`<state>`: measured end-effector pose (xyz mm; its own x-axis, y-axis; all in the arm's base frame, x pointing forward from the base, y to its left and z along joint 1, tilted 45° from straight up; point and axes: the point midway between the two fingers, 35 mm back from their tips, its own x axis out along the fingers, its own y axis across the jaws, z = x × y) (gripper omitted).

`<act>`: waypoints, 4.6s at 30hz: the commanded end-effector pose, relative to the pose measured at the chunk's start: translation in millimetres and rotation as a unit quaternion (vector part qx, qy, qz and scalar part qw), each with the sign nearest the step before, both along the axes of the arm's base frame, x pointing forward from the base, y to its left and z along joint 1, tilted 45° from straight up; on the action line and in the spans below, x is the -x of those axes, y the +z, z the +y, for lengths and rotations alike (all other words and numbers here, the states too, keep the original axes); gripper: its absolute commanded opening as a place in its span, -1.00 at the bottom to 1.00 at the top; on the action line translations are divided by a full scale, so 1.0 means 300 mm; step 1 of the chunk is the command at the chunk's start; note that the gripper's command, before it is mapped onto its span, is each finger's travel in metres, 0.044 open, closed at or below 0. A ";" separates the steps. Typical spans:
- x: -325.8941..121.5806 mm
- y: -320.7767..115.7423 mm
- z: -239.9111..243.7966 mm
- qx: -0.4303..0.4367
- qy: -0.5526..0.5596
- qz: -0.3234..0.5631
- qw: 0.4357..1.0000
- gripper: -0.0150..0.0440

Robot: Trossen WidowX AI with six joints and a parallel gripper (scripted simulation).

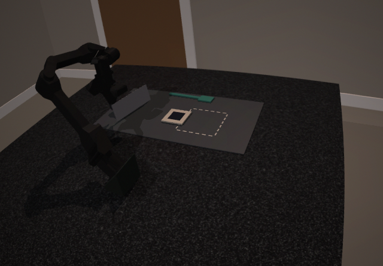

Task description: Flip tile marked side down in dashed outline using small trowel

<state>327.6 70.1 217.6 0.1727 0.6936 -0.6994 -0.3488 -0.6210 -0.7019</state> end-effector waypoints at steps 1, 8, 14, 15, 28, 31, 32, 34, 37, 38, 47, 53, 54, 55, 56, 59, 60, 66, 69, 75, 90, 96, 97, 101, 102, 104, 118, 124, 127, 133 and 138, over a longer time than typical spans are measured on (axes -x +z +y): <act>0.011 -0.030 -0.012 0.001 0.003 0.004 1.000 -0.15; 0.024 -0.058 -0.036 0.001 0.003 0.004 1.000 -0.15; 0.036 -0.083 -0.058 0.001 0.003 0.005 1.000 -0.15; 0.038 -0.087 -0.062 0.001 0.003 0.005 1.000 -0.15; 0.065 -0.143 -0.110 0.002 0.003 0.005 1.000 -0.15; 0.072 -0.156 -0.122 0.002 0.003 0.005 1.000 -0.15; 0.074 -0.160 -0.126 0.002 0.003 0.006 1.000 -0.15; 0.078 -0.168 -0.133 0.002 0.003 0.006 1.000 -0.15; 0.084 -0.181 -0.144 0.002 0.003 0.006 1.000 -0.15; 0.074 -0.160 -0.132 0.000 0.001 0.005 1.000 -0.15; 0.076 -0.163 -0.135 0.000 0.000 0.005 1.000 -0.49; 0.076 -0.163 -0.135 0.000 0.000 0.005 1.000 -0.49; 0.076 -0.163 -0.135 0.000 0.000 0.005 1.000 -0.49; 0.076 -0.163 -0.135 0.000 0.000 0.005 1.000 -0.49; 0.076 -0.163 -0.135 0.000 0.000 0.005 1.000 -0.49; 0.076 -0.163 -0.135 0.000 0.000 0.005 1.000 -0.49; 0.076 -0.163 -0.135 0.000 0.000 0.005 1.000 -0.40; 0.050 -0.109 -0.107 0.001 0.001 0.005 1.000 -0.15; 0.034 -0.072 -0.087 0.001 0.001 0.005 1.000 -0.15; 0.010 0.003 -0.044 0.001 0.002 0.004 1.000 -0.15; -0.006 0.078 0.000 -0.001 0.005 -0.001 1.000 -0.15; -0.007 0.080 0.001 -0.001 0.004 -0.001 1.000 -0.15; -0.007 0.080 0.001 -0.001 0.004 -0.001 1.000 -0.15; -0.007 0.080 0.001 -0.001 0.004 -0.001 1.000 -0.15; -0.007 0.080 0.001 -0.001 0.004 -0.001 1.000 -0.15; -0.007 0.080 0.001 -0.001 0.004 -0.001 1.000 -0.15; -0.007 0.080 0.001 -0.001 0.004 -0.001 1.000 -0.49; -0.007 0.080 0.001 -0.001 0.004 -0.001 1.000 -0.49; -0.007 0.080 0.001 -0.001 0.004 -0.001 1.000 -0.49; -0.007 0.080 0.001 -0.001 0.004 -0.001 1.000 -0.22; -0.010 0.077 -0.004 -0.005 -0.014 0.018 1.000 0.20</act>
<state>329.7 69.9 241.3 0.1679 0.6961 -0.6980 -0.3511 -0.6194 -0.7021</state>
